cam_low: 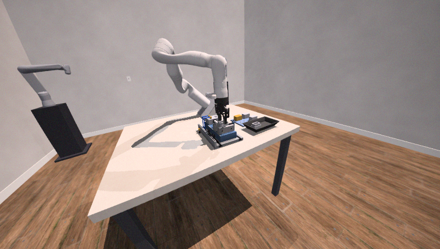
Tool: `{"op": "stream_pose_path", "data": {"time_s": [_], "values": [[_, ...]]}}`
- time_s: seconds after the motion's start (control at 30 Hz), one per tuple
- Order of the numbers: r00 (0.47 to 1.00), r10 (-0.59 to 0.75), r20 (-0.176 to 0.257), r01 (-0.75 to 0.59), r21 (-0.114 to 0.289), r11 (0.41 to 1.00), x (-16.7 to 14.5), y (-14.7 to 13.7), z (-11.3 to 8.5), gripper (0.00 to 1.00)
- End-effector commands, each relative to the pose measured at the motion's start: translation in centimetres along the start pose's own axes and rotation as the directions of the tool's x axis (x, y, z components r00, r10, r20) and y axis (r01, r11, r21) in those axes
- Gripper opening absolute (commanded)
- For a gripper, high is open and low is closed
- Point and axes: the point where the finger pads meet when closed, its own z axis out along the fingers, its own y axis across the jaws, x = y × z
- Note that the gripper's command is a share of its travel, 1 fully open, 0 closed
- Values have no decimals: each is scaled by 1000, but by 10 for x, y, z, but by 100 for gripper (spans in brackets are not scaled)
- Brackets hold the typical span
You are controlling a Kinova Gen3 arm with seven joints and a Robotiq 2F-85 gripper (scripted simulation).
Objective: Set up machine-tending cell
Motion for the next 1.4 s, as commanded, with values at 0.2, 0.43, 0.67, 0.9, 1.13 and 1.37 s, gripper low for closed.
{"op": "stream_pose_path", "data": {"time_s": [0.2,0.43,0.67,0.9,1.13,1.37], "values": [[1000,9,-1,-9,7,1000,1,-2,2,67],[1000,9,-1,-9,7,1000,1,-2,2,67],[1000,9,-1,-9,7,1000,1,-2,2,0],[1000,9,-1,-9,7,1000,1,-2,2,0],[1000,9,-1,-9,7,1000,1,-2,3,0],[1000,9,-1,-9,7,1000,1,-2,3,0]]}}
